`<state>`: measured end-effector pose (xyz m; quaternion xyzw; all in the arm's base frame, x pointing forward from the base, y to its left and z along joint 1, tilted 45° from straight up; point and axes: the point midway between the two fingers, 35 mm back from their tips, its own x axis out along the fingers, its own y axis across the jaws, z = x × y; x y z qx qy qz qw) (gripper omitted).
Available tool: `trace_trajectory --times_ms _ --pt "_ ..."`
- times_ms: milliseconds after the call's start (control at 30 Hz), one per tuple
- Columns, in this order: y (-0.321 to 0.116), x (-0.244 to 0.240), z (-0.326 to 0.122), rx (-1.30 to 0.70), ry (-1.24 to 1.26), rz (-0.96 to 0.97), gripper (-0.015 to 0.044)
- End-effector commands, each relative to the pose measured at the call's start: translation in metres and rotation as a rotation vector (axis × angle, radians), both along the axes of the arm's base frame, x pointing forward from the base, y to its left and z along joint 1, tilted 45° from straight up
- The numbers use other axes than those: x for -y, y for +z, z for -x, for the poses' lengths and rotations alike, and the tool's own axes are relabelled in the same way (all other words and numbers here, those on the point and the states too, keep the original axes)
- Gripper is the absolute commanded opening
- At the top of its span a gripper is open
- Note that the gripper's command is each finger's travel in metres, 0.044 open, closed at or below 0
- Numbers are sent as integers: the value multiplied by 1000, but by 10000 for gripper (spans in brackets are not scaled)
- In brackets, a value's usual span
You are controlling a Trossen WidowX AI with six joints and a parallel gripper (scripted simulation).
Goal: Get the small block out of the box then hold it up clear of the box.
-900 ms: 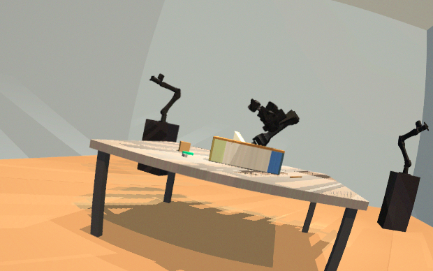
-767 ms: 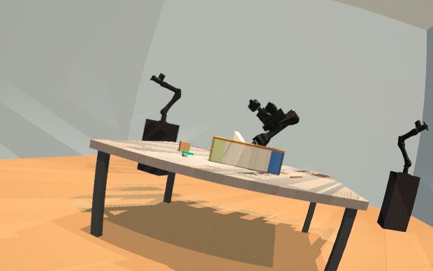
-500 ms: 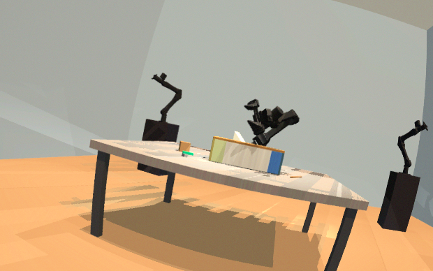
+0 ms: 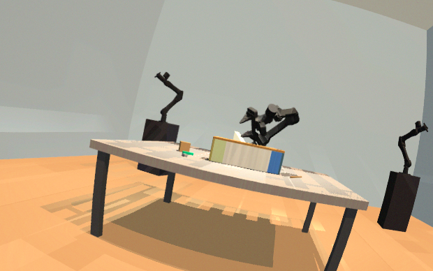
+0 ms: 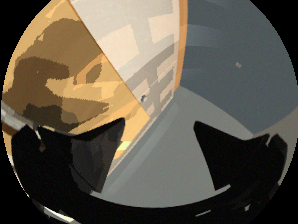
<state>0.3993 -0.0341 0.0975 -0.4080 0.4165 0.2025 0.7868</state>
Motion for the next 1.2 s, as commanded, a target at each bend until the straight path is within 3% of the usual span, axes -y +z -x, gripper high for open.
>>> trace_trajectory --times_ms 0,333,1167 --pt "14 -26 77 -293 577 -16 400" --pt "41 -49 136 -381 953 -156 400" --pt "29 -60 136 -381 959 -159 400"
